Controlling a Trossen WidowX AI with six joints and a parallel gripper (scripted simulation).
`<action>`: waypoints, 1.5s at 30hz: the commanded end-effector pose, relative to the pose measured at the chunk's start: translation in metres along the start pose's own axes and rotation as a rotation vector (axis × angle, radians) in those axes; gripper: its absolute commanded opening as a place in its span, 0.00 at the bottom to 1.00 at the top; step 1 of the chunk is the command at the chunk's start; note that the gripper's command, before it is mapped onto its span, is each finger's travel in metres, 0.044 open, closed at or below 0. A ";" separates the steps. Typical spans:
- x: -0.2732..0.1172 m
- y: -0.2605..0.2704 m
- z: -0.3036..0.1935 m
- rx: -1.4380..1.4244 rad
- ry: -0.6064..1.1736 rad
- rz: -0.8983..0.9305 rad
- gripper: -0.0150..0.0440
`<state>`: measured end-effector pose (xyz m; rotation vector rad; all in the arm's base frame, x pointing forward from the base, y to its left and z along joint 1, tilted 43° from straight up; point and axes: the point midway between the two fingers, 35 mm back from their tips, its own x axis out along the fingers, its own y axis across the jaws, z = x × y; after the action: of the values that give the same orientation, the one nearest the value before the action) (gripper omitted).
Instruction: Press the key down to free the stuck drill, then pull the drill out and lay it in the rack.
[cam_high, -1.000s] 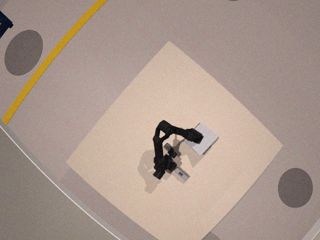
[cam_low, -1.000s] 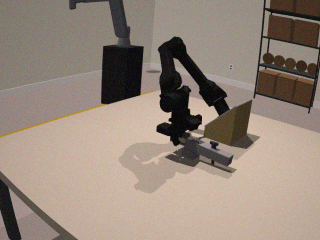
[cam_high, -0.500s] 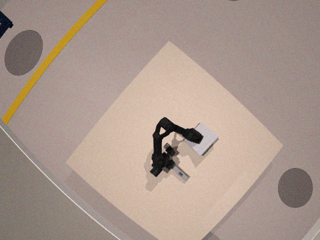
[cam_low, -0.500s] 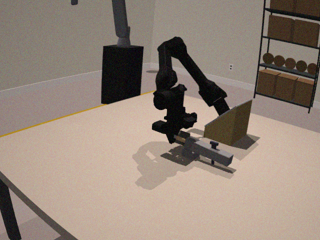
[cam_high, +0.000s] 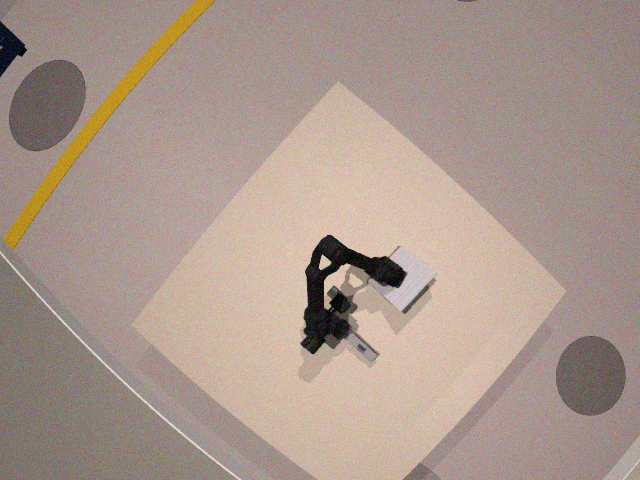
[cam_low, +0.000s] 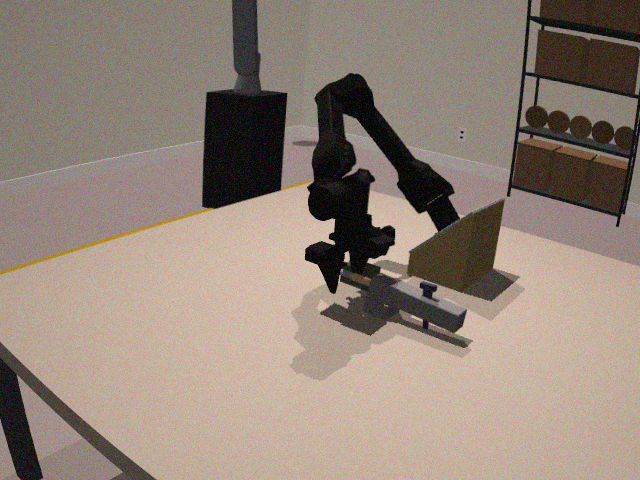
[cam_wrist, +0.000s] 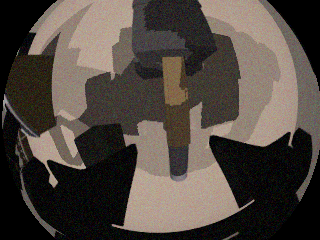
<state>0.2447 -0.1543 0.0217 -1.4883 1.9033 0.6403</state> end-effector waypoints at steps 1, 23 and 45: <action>0.001 0.000 0.003 0.003 0.000 -0.003 1.00; 0.005 0.000 0.012 0.003 0.000 -0.003 1.00; 0.005 -0.001 0.012 0.001 0.004 -0.004 0.29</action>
<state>0.2469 -0.1494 0.0094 -1.4936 1.9031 0.6351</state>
